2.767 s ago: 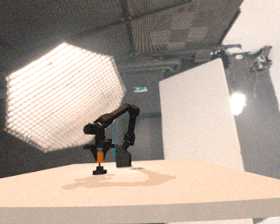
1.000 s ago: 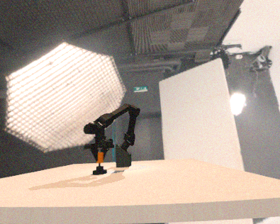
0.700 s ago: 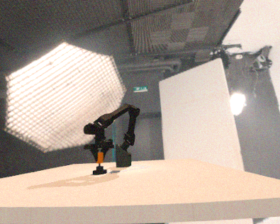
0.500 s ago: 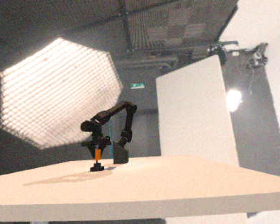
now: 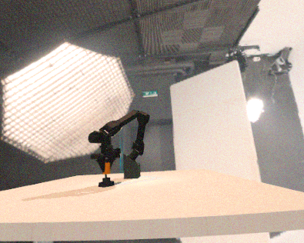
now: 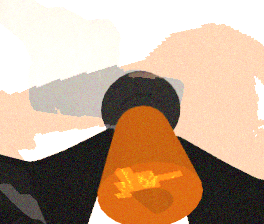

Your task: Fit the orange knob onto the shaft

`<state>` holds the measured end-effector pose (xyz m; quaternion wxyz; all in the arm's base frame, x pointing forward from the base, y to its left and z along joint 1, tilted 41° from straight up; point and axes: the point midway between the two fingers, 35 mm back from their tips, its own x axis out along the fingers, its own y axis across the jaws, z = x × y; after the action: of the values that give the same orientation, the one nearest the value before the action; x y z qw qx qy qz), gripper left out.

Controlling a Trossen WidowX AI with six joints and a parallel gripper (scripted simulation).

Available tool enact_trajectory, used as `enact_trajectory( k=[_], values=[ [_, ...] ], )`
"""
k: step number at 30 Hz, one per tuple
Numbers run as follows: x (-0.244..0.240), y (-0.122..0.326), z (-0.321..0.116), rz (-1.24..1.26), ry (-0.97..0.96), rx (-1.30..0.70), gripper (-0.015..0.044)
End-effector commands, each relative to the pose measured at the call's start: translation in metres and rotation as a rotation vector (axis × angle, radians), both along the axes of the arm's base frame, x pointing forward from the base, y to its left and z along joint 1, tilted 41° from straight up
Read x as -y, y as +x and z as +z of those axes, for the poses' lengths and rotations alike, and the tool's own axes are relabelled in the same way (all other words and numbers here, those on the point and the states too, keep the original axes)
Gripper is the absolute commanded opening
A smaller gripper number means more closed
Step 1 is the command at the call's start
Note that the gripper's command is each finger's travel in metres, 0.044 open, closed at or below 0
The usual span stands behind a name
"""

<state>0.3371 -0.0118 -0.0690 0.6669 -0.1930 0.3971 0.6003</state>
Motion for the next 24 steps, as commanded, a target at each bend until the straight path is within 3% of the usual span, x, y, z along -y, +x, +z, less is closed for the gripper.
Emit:
enact_trajectory(
  k=[1, 24],
  values=[
    [-0.0006, 0.0036, 0.0007, 0.012, -0.002, 0.014, 0.0],
    [0.0008, 0.0001, 0.0004, 0.012, -0.002, 0.014, 0.0]
  ],
)
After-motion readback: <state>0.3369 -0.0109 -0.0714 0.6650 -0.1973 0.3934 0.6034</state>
